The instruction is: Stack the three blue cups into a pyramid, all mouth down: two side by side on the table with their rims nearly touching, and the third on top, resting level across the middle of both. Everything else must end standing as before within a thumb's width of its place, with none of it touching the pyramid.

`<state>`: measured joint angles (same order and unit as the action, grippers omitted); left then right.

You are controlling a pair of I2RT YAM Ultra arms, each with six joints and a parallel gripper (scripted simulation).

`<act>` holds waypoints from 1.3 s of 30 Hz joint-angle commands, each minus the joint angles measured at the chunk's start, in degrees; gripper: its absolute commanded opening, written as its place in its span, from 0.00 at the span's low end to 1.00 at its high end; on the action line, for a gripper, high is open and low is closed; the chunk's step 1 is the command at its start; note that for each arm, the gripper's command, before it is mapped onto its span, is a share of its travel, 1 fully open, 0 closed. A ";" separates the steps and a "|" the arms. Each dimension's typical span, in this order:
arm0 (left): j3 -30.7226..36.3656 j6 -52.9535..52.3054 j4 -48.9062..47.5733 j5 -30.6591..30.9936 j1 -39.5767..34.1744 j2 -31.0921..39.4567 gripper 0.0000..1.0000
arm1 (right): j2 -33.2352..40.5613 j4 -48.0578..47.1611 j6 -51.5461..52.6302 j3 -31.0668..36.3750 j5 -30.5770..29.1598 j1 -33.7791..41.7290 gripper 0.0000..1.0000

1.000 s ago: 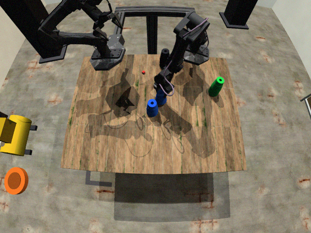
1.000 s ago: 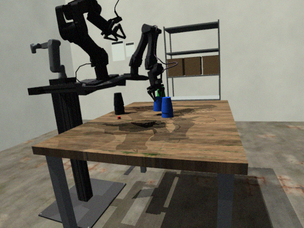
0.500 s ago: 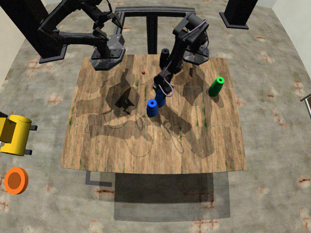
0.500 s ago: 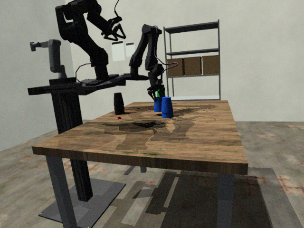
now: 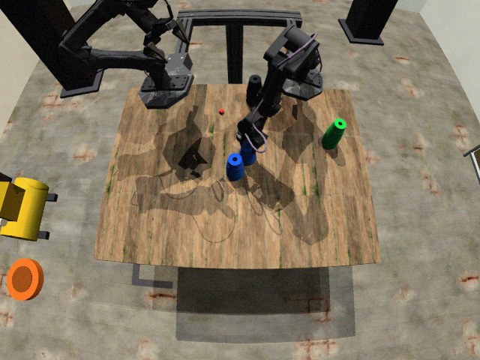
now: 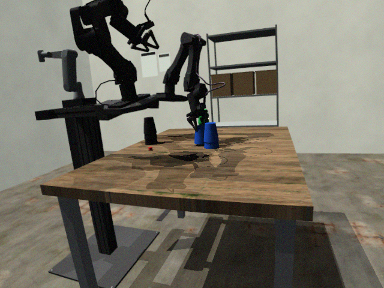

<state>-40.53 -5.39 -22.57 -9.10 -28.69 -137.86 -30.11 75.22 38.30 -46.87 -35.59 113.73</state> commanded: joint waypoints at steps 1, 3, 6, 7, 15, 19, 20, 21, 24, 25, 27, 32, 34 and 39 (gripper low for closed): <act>-0.66 -0.31 -2.04 0.52 0.52 -0.68 0.00 | -0.05 0.98 0.16 -1.03 -1.25 0.40 1.00; -0.60 -0.34 -2.34 0.53 0.55 -0.93 0.00 | -0.05 0.98 0.16 -1.03 -1.25 0.40 1.00; -0.55 -0.38 -2.65 0.54 0.57 -1.17 0.00 | -0.05 0.98 0.16 -1.03 -1.25 0.40 1.00; -0.55 -0.36 -2.65 0.54 0.57 -1.18 0.00 | -0.05 0.98 0.16 -1.03 -1.25 0.40 1.00; -0.40 -0.49 -3.80 0.57 0.69 -2.16 0.00 | -0.05 0.98 0.16 -1.03 -1.25 0.40 1.00; -1.13 -0.57 -4.20 0.60 0.77 -2.62 0.00 | -0.05 0.98 0.16 -1.03 -1.25 0.40 1.00; -1.19 -0.66 -4.39 0.62 0.81 -2.87 0.00 | -0.05 0.98 0.16 -1.03 -1.25 0.40 1.00; -1.19 -0.66 -4.39 0.62 0.81 -2.87 0.00 | -0.05 0.98 0.16 -1.03 -1.25 0.40 1.00; -1.26 -0.63 -4.59 0.62 0.85 -3.13 0.00 | -0.05 0.98 0.16 -1.03 -1.25 0.40 1.00; -1.26 -0.62 -4.59 0.62 0.85 -3.13 0.00 | -0.05 0.98 0.16 -1.03 -1.25 0.40 1.00; -1.33 -0.69 -4.78 0.63 0.89 -3.39 0.00 | -0.05 0.98 0.16 -1.03 -1.25 0.40 1.00; -1.33 -0.64 -4.79 0.61 0.89 -3.39 0.00 | -0.05 0.98 0.16 -1.03 -1.25 0.40 1.00; -1.33 -0.64 -4.79 0.61 0.89 -3.39 0.00 | -0.05 0.98 0.16 -1.03 -1.25 0.40 1.00; -0.75 -0.45 -4.08 0.25 0.53 -2.95 0.23 | -0.05 0.98 0.16 -1.03 -1.25 0.40 1.00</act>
<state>-40.56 -5.76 -26.00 -8.99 -28.29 -140.79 -30.11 75.22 38.30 -46.87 -35.59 113.73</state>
